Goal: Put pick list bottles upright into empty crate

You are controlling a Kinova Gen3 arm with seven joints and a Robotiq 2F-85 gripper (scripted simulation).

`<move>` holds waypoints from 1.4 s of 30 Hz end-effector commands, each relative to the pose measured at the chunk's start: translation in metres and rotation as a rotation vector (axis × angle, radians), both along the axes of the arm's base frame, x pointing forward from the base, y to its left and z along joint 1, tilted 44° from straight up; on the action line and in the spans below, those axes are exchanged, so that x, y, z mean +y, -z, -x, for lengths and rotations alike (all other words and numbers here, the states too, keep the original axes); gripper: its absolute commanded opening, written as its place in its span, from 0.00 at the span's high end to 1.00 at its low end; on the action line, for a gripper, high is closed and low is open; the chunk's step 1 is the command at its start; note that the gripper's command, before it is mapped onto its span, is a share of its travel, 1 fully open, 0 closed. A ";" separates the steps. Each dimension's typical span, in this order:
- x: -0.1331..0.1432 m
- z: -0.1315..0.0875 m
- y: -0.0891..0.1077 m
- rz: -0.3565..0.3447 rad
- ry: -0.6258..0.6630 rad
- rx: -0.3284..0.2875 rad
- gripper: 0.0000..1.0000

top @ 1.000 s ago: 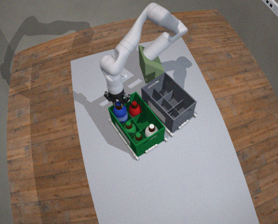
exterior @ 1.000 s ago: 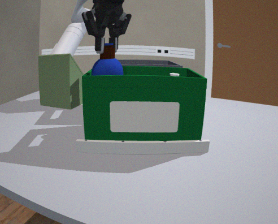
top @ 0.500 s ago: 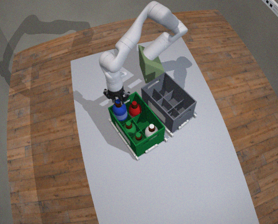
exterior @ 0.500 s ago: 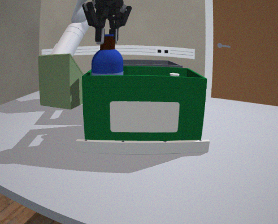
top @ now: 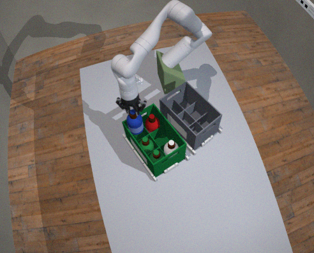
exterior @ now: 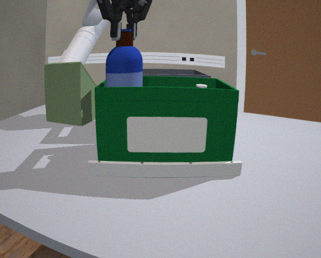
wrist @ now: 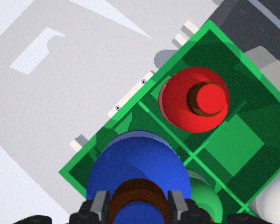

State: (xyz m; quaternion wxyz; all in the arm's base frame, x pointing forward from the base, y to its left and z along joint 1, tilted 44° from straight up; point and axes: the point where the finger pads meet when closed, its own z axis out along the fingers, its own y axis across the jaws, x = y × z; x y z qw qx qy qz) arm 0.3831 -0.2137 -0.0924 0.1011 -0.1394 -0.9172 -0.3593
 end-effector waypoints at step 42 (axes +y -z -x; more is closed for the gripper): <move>-0.035 -0.003 -0.041 0.002 0.001 -0.002 0.90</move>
